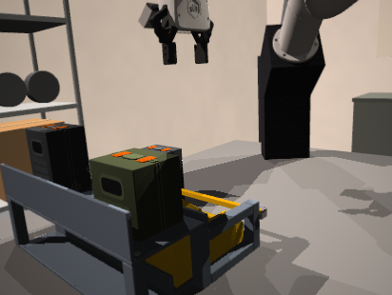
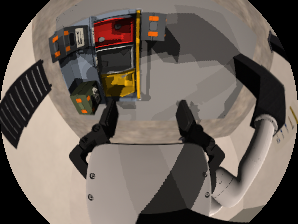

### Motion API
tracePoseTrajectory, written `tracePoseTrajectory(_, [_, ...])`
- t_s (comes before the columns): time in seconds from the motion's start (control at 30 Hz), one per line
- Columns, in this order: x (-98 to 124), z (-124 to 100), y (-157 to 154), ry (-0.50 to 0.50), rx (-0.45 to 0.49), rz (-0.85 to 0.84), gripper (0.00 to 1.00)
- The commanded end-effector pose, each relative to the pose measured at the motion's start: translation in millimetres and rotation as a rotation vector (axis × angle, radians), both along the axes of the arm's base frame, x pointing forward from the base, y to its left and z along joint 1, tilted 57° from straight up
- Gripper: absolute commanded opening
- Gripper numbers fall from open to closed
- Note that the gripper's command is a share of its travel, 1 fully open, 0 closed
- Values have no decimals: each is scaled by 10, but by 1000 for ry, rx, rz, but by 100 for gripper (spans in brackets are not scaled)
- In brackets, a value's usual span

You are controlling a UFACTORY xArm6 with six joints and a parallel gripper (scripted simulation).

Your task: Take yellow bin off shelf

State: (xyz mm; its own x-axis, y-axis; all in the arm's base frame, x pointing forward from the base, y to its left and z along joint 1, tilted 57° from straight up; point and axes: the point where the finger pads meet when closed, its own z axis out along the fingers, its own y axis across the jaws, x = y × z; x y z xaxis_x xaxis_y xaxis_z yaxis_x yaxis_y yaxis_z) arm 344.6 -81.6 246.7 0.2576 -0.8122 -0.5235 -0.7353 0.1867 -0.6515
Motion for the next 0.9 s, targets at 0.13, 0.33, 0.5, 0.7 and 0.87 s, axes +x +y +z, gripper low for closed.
tracePoseTrajectory(0.13, [116, 68, -27, 5, 1, 0, 100])
tracePoseTrajectory(0.33, [235, 178, -52, 5, 1, 0, 100])
tracePoseTrajectory(0.5, [423, 351, -92, 5, 1, 0, 100])
tracePoseTrajectory(0.7, [423, 351, -92, 5, 1, 0, 100])
tracePoseTrajectory(0.87, [405, 334, -88, 5, 1, -1, 100])
